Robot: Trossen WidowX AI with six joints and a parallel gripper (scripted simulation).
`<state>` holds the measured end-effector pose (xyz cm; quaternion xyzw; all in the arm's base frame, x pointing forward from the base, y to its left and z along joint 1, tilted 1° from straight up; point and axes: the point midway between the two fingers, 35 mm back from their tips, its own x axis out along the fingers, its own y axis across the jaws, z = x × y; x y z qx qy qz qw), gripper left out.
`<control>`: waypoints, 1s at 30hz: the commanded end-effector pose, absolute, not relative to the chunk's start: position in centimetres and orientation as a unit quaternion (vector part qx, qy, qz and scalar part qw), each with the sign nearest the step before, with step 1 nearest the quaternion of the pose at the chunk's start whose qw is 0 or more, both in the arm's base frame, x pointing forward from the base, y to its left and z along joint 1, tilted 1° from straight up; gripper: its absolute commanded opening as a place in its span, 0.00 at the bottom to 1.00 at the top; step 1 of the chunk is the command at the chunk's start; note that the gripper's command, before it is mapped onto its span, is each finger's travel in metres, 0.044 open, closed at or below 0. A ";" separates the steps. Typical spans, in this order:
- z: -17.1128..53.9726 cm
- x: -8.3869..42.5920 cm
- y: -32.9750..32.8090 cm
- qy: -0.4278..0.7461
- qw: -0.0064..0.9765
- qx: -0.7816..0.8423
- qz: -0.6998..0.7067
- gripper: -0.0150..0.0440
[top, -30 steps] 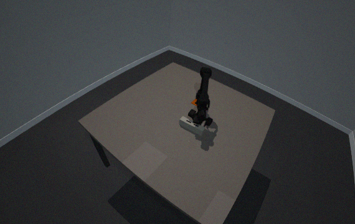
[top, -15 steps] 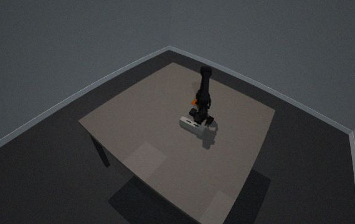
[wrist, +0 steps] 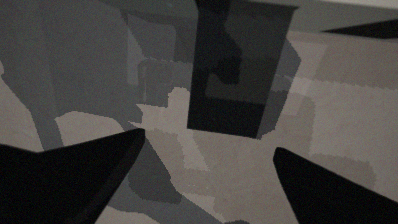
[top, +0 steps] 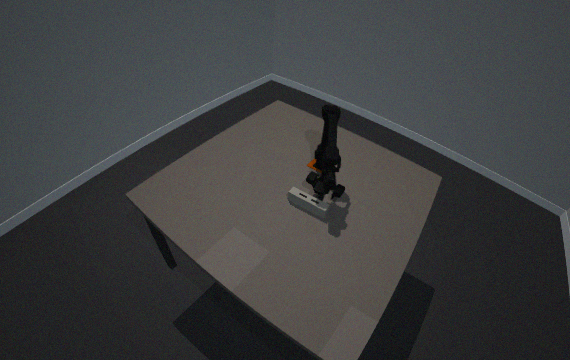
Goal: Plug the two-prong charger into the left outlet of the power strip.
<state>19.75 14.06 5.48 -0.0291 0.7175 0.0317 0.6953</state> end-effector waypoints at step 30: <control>13.4 19.7 14.0 0.477 0.879 0.016 -0.019 1.00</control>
